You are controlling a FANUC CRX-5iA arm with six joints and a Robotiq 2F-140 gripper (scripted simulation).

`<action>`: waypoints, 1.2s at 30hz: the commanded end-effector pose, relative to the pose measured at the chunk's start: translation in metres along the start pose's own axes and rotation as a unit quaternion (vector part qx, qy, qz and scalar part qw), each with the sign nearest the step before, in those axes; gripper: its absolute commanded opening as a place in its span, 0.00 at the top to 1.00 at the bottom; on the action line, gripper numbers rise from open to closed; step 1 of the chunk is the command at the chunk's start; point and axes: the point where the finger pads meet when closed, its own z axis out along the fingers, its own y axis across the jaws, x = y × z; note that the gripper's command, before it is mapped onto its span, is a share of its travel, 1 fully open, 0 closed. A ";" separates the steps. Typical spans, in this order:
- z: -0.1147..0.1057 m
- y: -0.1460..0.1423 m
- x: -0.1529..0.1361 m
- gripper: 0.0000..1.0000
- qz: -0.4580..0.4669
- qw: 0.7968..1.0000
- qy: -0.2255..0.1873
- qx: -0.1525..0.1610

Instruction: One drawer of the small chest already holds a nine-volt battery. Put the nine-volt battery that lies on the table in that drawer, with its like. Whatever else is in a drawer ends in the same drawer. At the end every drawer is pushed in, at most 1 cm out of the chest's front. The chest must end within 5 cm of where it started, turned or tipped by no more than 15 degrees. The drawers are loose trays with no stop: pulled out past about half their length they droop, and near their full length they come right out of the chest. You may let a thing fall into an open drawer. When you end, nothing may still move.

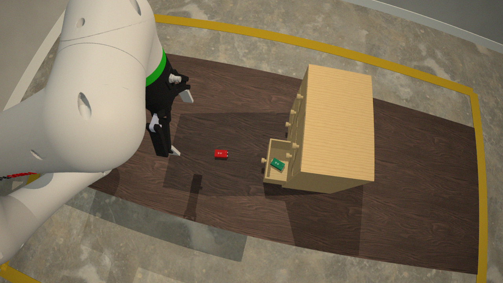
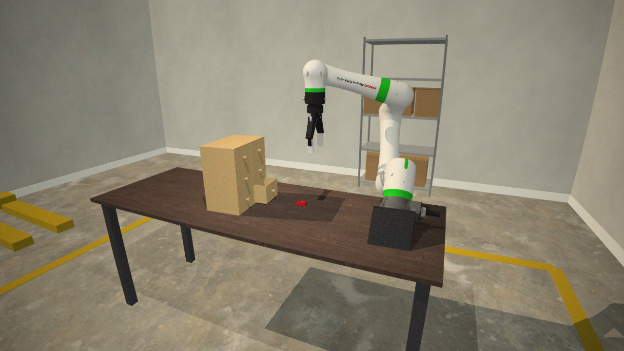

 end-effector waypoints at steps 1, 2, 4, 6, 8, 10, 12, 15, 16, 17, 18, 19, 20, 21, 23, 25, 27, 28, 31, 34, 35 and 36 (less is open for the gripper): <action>-0.020 0.000 0.000 0.00 0.000 1.000 0.000 0.000; -0.020 0.000 0.000 0.00 0.000 1.000 0.000 0.000; -0.024 0.000 0.000 0.00 0.000 1.000 0.000 0.000; -0.025 0.000 0.000 0.00 0.000 1.000 0.000 0.000; -0.025 0.000 0.000 0.00 0.000 1.000 0.000 0.000; -0.025 0.000 0.000 0.00 0.001 1.000 0.000 0.000; -0.025 0.000 0.000 0.00 0.001 1.000 0.000 0.000; -0.025 0.000 0.000 0.00 0.002 1.000 0.000 0.000; -0.025 0.000 0.000 0.00 0.003 1.000 0.000 0.000; -0.025 0.000 0.000 0.00 0.003 1.000 0.000 0.000; -0.025 0.000 0.000 0.00 0.003 1.000 0.000 0.000; -0.025 0.000 0.000 0.00 0.003 1.000 0.000 0.000; -0.025 0.000 0.000 0.00 0.004 1.000 0.000 0.000; -0.025 0.000 0.000 0.00 0.005 1.000 0.000 0.000; -0.025 0.000 0.000 0.00 0.007 1.000 0.000 0.000; -0.025 0.000 -0.001 0.00 0.010 1.000 0.000 0.000; -0.025 0.000 -0.001 0.00 0.014 1.000 0.000 0.000; -0.025 0.000 -0.001 0.00 0.016 1.000 0.000 0.000; -0.025 0.000 -0.002 0.00 0.024 1.000 0.000 0.000; -0.025 0.000 -0.002 0.00 0.033 0.999 0.000 0.000; -0.025 0.000 -0.002 0.00 0.033 0.999 0.000 0.000; -0.025 0.000 -0.002 0.00 0.033 0.999 0.000 0.000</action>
